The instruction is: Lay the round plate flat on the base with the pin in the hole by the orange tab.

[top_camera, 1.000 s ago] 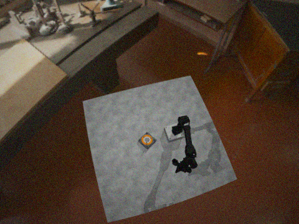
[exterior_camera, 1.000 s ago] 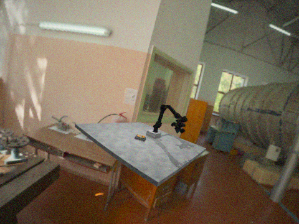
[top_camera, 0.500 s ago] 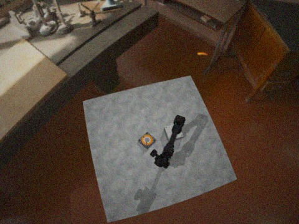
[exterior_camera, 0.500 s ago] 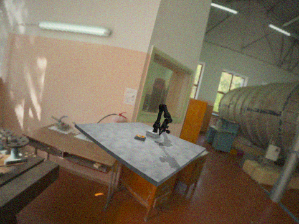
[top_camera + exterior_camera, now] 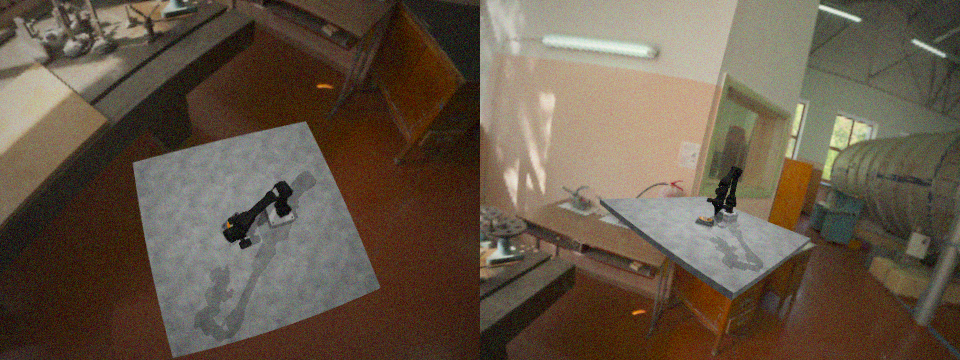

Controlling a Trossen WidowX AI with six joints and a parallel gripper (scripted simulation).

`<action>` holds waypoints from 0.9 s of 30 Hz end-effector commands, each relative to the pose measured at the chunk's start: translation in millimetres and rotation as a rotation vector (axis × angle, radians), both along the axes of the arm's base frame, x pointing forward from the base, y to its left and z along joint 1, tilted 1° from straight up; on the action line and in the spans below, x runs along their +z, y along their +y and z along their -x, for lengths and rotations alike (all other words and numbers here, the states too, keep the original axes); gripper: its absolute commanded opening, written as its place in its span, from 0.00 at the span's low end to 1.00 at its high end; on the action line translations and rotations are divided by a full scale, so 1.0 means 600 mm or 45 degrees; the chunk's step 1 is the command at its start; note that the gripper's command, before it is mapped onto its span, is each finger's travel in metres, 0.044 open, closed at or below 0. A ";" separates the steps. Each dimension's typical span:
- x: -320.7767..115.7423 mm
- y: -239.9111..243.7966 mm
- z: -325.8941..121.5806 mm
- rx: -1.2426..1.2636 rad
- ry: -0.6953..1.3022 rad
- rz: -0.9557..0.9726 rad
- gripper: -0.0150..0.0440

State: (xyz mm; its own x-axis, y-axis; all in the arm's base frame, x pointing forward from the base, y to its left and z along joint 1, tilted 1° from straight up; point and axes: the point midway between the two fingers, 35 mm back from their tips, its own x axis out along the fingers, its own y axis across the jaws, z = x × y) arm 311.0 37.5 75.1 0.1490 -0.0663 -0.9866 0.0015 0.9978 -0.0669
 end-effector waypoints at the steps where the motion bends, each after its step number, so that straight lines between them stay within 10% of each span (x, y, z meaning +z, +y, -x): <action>1: -0.014 -0.054 0.023 -0.148 0.111 -0.074 0.25; 27: -0.095 -0.068 0.019 -0.182 0.128 -0.091 0.25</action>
State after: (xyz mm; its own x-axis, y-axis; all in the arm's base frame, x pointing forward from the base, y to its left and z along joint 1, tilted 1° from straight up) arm 297.5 -3.0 20.5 0.0489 -0.0128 -0.9987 0.1466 0.9892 -0.0055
